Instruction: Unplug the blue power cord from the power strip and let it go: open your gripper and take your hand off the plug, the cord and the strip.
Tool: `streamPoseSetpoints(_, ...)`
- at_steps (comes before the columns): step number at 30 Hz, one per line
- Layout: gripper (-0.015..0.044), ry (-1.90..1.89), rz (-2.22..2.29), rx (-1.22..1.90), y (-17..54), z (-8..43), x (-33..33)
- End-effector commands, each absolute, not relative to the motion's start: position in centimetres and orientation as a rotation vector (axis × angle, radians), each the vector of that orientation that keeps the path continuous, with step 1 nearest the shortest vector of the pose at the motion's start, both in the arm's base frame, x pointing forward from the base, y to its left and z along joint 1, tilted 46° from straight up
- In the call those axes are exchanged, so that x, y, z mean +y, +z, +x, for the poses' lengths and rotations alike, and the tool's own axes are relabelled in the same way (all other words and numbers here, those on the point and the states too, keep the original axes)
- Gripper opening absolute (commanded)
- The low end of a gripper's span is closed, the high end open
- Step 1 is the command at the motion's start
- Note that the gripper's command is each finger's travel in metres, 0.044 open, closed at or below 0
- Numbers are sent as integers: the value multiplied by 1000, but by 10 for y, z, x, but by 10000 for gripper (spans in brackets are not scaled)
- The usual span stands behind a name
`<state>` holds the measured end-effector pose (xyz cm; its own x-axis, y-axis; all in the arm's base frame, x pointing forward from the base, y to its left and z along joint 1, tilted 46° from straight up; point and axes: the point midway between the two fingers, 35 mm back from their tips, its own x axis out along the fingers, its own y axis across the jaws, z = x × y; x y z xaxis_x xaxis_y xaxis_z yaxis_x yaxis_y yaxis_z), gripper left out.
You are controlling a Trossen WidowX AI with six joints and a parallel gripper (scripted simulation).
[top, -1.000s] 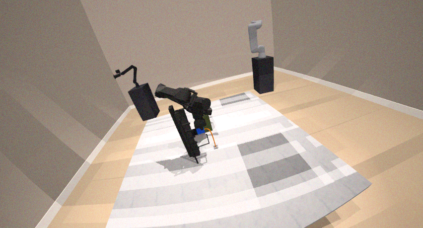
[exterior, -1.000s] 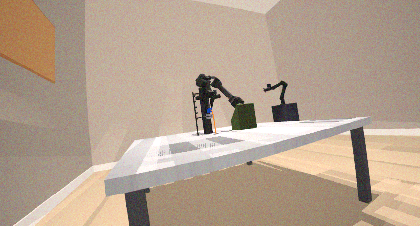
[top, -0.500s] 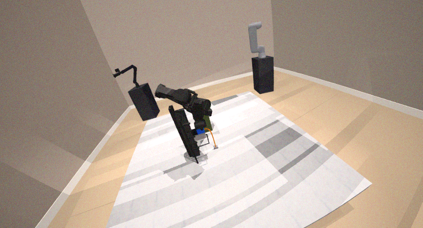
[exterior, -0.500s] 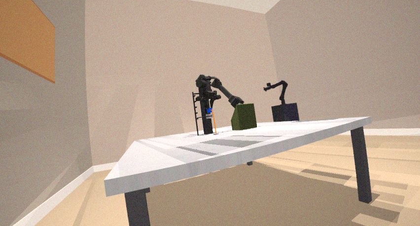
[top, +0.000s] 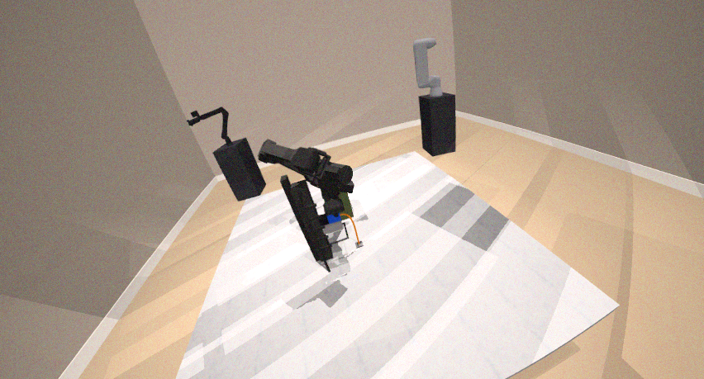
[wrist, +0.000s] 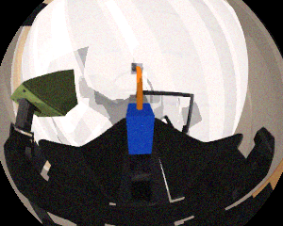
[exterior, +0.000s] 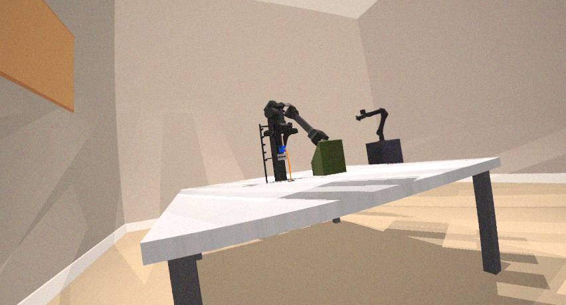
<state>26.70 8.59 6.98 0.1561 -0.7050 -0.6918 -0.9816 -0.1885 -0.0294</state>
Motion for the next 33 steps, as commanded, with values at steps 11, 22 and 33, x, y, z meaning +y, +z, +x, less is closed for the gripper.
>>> streamPoseSetpoints(11, 0, 781, -1949, 1580, 49, 264, 112)
streamPoseSetpoints(22, 79, 778, -1954, 1582, 45, 263, 114)
streamPoseSetpoints(33, 368, 778, -1954, 1582, 44, 263, 116)
